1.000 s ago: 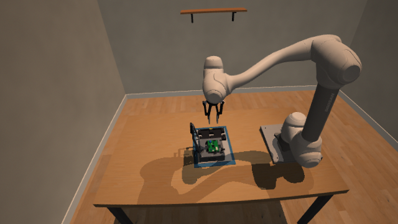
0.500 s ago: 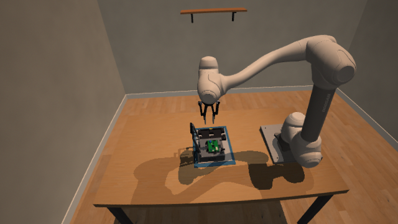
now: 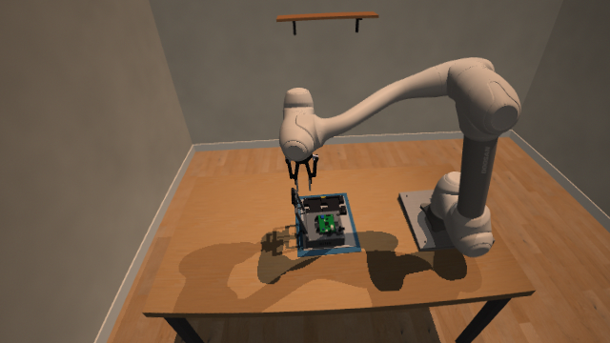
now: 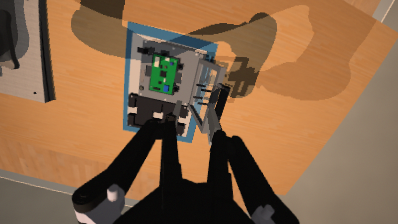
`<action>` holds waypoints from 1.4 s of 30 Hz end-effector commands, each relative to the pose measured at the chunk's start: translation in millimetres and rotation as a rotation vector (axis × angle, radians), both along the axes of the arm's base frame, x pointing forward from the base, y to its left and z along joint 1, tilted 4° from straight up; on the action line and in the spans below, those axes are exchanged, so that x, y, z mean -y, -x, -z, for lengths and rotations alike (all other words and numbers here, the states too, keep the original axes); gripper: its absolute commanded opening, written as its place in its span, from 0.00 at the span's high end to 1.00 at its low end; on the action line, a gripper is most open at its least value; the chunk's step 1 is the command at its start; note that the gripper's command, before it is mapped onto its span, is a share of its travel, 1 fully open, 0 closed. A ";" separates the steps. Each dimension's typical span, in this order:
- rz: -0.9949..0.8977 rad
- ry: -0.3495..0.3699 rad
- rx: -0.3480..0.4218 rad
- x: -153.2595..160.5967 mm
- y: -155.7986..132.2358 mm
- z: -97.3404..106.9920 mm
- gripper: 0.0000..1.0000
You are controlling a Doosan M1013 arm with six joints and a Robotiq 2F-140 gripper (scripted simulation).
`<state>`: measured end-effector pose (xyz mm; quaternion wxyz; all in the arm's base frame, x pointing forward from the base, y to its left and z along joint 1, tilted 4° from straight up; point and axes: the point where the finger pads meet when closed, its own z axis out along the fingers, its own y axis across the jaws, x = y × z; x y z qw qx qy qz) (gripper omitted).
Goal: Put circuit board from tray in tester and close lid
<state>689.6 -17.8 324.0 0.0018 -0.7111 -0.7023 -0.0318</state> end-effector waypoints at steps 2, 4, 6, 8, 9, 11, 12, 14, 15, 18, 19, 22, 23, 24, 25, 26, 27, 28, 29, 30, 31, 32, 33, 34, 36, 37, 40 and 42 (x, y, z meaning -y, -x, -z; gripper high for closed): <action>0.000 0.000 -0.001 0.4 -26.1 -1.4 0.70; 0.000 0.000 -0.001 0.5 -33.6 -1.7 0.70; 0.000 0.000 -0.001 0.6 -39.4 -1.9 0.70; 0.000 0.000 -0.001 0.7 -43.6 -2.1 0.70; 0.000 0.000 -0.001 0.7 -45.1 -2.2 0.70; 0.000 0.000 -0.001 0.7 -45.1 -2.2 0.70; 0.000 0.000 -0.001 0.7 -46.2 -2.2 0.70; 0.000 0.000 -0.001 0.7 -47.5 -2.3 0.70; 0.000 0.000 -0.001 0.7 -47.8 -2.3 0.70; 0.000 0.000 -0.001 0.7 -47.9 -2.3 0.70; 0.000 0.000 -0.001 0.7 -47.9 -2.3 0.70; 0.000 0.000 -0.001 0.7 -47.9 -2.3 0.70; 0.000 0.000 -0.001 0.7 -47.9 -2.2 0.70; 0.000 0.000 -0.001 0.7 -47.9 -2.2 0.70; 0.000 0.000 -0.001 0.7 -47.9 -2.2 0.70; 0.000 0.000 -0.001 0.7 -47.9 -2.2 0.70; 0.000 0.000 -0.001 0.7 -47.9 -2.2 0.70; 0.000 0.000 -0.001 0.7 -47.9 -2.2 0.70; 0.000 0.000 -0.001 0.7 -47.9 -2.1 0.70; 0.000 0.000 -0.001 0.7 -47.9 -2.1 0.70; 0.000 0.000 -0.001 0.7 -47.9 -2.0 0.70; 0.000 0.000 -0.001 0.7 -47.9 -2.0 0.70; 0.000 0.000 -0.001 0.7 -47.9 -1.9 0.70; 0.000 0.000 -0.001 0.7 -47.9 -1.9 0.70; 0.000 0.000 -0.001 0.7 -47.9 -1.7 0.70; 0.000 0.000 -0.001 0.7 -47.9 -1.6 0.70; 0.000 0.000 -0.001 0.7 -47.9 -1.4 0.70; 0.000 0.000 -0.001 0.7 -47.9 -1.2 0.70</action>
